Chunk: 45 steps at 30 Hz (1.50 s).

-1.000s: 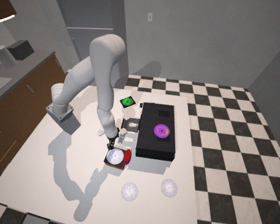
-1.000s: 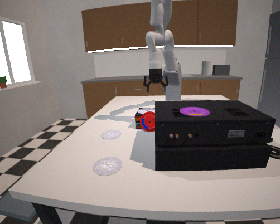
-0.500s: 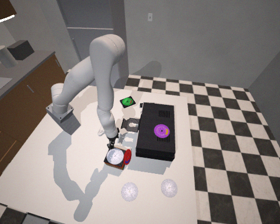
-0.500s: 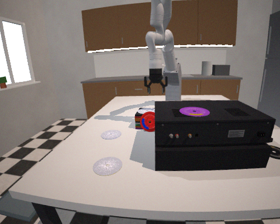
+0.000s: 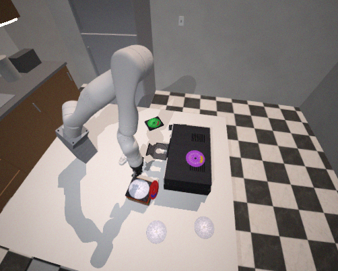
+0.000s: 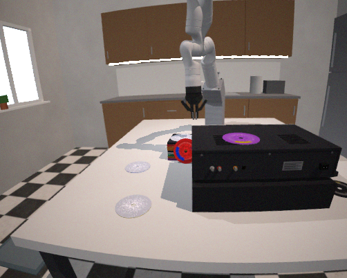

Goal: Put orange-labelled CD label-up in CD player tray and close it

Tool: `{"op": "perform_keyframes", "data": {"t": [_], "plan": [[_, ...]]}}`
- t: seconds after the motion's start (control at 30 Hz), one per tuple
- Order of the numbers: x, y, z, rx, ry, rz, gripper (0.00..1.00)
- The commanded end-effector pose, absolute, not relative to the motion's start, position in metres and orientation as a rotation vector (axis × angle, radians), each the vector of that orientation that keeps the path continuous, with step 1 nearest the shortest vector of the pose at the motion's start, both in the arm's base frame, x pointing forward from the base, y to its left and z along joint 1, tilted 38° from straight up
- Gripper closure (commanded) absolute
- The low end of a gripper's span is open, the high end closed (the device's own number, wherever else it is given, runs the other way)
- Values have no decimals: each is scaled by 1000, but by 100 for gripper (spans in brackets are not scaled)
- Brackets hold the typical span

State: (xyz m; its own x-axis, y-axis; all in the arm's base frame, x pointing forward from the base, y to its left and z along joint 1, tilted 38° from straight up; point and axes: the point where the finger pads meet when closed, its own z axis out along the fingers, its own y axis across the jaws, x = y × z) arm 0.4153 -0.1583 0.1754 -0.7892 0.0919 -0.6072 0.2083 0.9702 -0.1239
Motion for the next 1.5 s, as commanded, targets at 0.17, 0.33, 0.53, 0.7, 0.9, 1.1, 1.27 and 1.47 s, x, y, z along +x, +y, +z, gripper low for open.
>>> {"op": "perform_keyframes", "data": {"t": [0.17,0.33,0.53,0.7,0.9,1.1,1.27,1.47], "plan": [[422,-171,161,207,2488,-196,84],[427,-173,154,197,2490,-166,84],[438,-180,139,172,2492,-100,84],[446,-184,129,154,2493,-53,84],[450,-186,123,145,2493,-28,84],[452,-187,120,140,2493,-15,84],[452,-187,120,140,2493,-15,84],[452,-187,120,140,2493,-15,84]]}}
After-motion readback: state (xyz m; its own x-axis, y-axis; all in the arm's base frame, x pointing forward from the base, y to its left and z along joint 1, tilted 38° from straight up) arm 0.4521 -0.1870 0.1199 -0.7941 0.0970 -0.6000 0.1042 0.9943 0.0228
